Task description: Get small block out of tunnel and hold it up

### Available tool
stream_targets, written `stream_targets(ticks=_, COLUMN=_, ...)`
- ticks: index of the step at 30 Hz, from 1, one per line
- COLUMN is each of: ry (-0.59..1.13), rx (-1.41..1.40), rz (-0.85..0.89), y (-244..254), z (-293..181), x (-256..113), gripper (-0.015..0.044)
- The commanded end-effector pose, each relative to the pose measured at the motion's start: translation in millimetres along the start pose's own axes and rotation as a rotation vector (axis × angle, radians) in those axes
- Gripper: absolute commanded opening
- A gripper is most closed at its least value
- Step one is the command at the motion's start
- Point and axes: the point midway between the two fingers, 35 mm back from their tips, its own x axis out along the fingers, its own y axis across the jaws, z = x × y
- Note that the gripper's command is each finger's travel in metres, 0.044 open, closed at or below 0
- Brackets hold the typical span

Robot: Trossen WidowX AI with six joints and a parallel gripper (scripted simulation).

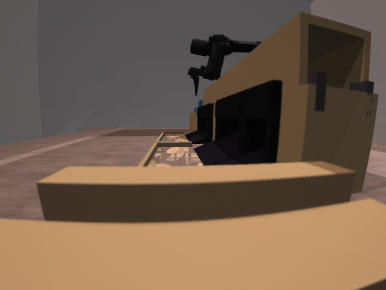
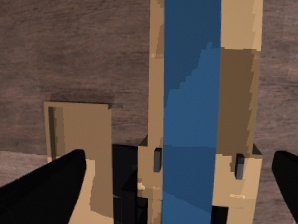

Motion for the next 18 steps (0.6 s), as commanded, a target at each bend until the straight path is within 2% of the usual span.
stream_targets(ticks=1, ry=0.003, rx=0.001, rz=0.0, y=-3, z=-1, x=5, gripper=0.044)
stream_targets(ticks=16, ry=0.0, rx=0.001, rz=0.001, y=-7, z=-5, x=28, gripper=0.044)
stream_targets(ticks=18, ry=0.0, rx=-0.002, rz=-0.002, y=-5, z=-5, x=25, gripper=0.0387)
